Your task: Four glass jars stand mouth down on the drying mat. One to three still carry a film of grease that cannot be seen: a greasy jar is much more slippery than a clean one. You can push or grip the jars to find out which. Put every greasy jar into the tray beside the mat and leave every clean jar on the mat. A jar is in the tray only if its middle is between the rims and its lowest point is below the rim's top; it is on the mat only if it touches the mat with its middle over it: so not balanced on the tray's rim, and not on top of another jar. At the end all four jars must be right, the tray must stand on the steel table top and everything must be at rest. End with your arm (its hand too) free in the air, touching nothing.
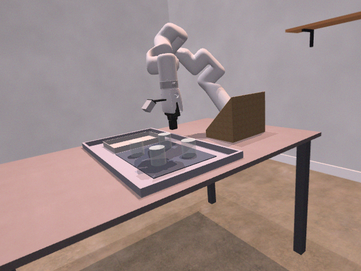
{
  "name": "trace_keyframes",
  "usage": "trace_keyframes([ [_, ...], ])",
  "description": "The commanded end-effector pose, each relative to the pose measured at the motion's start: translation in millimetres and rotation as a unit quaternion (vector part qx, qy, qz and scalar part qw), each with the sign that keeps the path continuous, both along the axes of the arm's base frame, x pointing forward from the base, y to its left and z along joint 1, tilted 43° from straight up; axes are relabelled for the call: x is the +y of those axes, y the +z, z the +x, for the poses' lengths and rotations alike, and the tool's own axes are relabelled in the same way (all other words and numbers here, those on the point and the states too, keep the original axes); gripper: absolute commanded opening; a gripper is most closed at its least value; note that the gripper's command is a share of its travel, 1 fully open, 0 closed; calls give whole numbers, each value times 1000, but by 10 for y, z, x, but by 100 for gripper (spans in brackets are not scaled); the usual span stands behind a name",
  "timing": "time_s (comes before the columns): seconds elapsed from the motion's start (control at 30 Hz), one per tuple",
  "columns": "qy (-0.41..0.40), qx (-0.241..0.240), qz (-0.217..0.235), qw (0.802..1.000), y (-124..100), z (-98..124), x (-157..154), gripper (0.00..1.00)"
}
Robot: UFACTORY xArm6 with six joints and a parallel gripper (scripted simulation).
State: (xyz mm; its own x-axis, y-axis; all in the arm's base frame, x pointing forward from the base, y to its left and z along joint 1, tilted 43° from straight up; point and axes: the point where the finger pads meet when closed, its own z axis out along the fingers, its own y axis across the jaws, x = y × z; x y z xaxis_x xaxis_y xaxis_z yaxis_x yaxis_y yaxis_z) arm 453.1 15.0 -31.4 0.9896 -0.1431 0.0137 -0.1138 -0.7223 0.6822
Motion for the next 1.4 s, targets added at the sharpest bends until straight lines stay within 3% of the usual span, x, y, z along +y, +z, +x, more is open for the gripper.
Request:
trace_keyframes([
  [0.0,-1,-1,-1,1000,-114,57,136,0],
  [0.6,-1,-1,-1,1000,-672,-11,-382,0],
  [1.37,-1,-1,-1,1000,-672,-25,-379,0],
])
